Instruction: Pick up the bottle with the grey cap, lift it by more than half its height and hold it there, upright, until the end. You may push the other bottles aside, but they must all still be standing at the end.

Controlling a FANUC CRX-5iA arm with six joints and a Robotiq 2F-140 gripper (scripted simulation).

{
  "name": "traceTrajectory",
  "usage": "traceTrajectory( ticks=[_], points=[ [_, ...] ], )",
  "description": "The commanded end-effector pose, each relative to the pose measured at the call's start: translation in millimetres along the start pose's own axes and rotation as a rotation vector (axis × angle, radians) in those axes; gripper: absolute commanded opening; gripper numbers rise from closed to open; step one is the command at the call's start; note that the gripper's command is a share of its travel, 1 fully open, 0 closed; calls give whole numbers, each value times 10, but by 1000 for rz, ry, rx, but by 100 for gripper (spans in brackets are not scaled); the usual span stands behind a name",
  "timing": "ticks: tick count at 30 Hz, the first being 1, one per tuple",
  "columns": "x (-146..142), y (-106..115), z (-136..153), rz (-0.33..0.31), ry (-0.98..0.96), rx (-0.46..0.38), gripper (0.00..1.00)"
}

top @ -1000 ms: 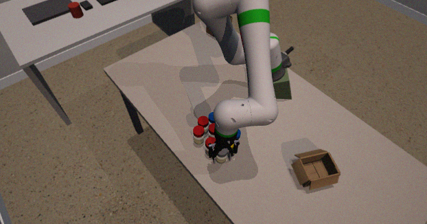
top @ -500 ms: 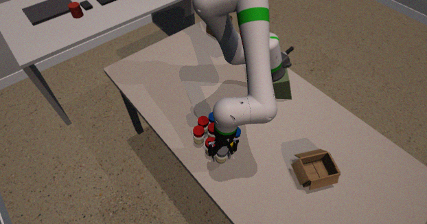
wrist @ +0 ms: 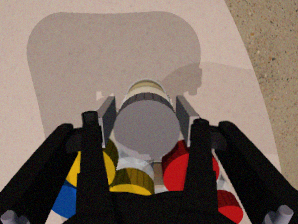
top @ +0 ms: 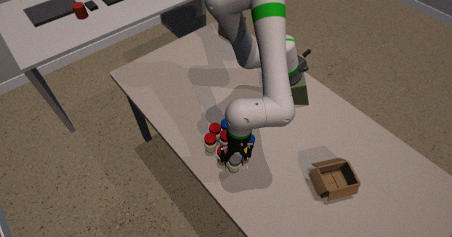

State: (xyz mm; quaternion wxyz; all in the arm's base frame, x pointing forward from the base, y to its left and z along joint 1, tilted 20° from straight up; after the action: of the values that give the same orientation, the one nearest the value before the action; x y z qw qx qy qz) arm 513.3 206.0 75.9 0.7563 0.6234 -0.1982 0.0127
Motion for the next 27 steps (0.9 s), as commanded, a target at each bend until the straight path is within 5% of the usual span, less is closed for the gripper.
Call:
traceTrajectory(
  ticks=[1, 18, 19, 27],
  points=[
    [5, 8, -5, 1, 0, 1, 51],
    [9, 225, 3, 1, 0, 2, 51],
    [9, 224, 3, 1, 0, 1, 10],
    [9, 224, 3, 1, 0, 1, 10]
  ],
)
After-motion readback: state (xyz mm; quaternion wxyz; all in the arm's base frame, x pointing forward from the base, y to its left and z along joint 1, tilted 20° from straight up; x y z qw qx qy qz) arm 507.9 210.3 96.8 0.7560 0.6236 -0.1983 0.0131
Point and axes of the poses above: the point where the finger pads meet when closed, its own y axis back along the fingers, its own x axis across the jaws, z = x × y, the point moved 4 cm from there along y, back along the fingers, and after that the axes turned 11 degrees about y, right-handed, at the moved point
